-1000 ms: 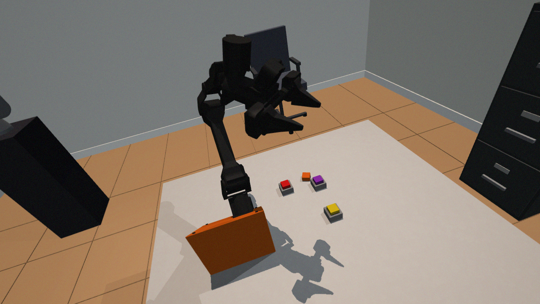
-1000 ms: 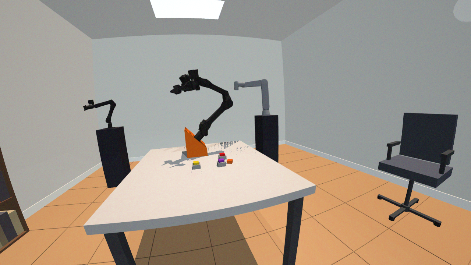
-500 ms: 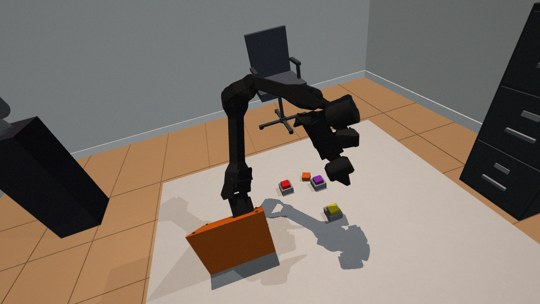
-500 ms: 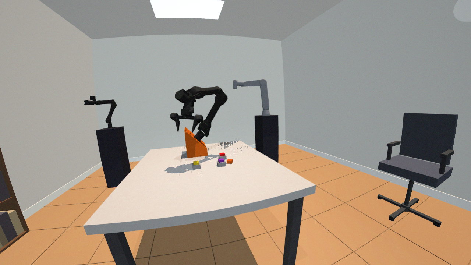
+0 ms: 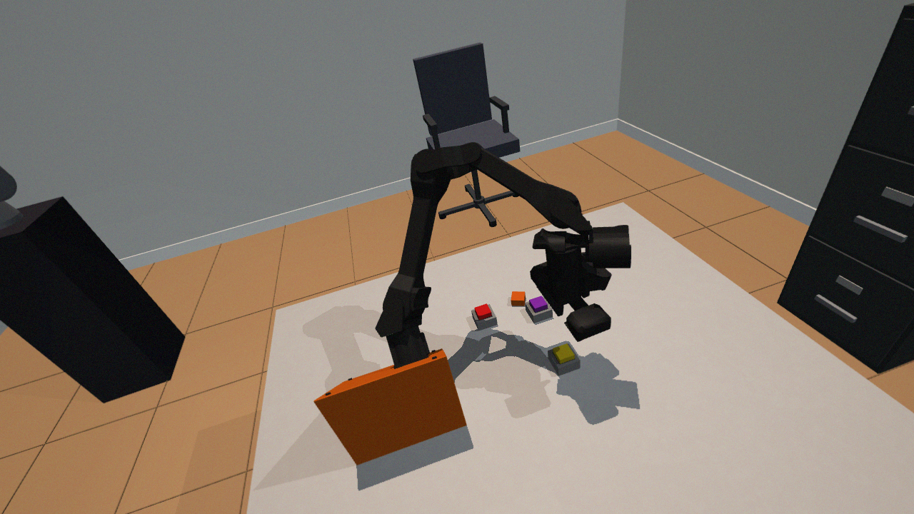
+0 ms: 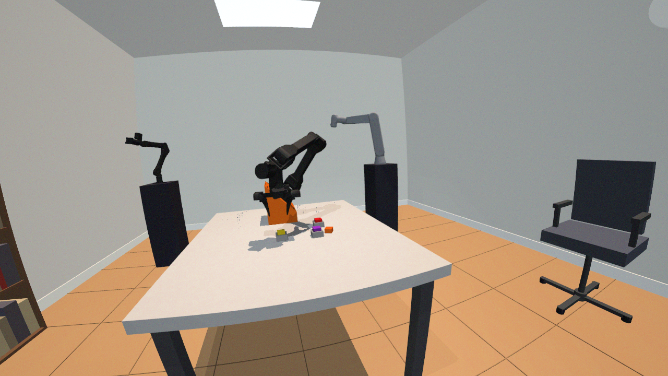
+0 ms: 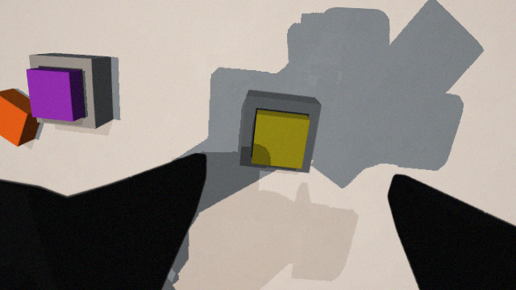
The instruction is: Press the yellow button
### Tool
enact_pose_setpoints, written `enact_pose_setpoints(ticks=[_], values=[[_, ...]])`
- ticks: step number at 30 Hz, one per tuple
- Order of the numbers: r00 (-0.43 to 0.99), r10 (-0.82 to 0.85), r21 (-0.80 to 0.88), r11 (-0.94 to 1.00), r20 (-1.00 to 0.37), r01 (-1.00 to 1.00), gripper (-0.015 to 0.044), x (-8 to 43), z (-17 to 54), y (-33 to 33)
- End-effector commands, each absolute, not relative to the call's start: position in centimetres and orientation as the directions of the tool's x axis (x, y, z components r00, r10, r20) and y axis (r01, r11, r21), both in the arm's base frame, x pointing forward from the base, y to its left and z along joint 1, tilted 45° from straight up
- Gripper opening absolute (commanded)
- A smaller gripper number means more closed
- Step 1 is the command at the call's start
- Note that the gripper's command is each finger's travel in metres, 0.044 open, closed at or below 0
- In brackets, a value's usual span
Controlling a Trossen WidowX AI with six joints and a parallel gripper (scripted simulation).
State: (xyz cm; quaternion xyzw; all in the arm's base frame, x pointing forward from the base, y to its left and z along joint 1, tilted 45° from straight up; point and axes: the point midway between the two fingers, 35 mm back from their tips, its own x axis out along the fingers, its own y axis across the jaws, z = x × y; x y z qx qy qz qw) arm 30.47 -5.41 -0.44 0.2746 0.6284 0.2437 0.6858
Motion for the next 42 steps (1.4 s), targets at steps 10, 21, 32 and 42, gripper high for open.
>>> enact_pose_setpoints(ticks=[10,21,32,42], values=[[0.053,0.701,0.703,0.711,-0.711,0.024,0.0020,29.8,-3.3,-2.1],[0.053,0.701,0.702,0.711,-0.711,0.024,0.0020,29.8,-3.5,-1.9],[0.053,0.701,0.703,0.711,-0.711,0.024,0.0020,29.9,-4.8,-0.7],[0.053,0.702,0.704,0.710,-0.710,0.024,0.0020,29.9,-5.7,0.3]])
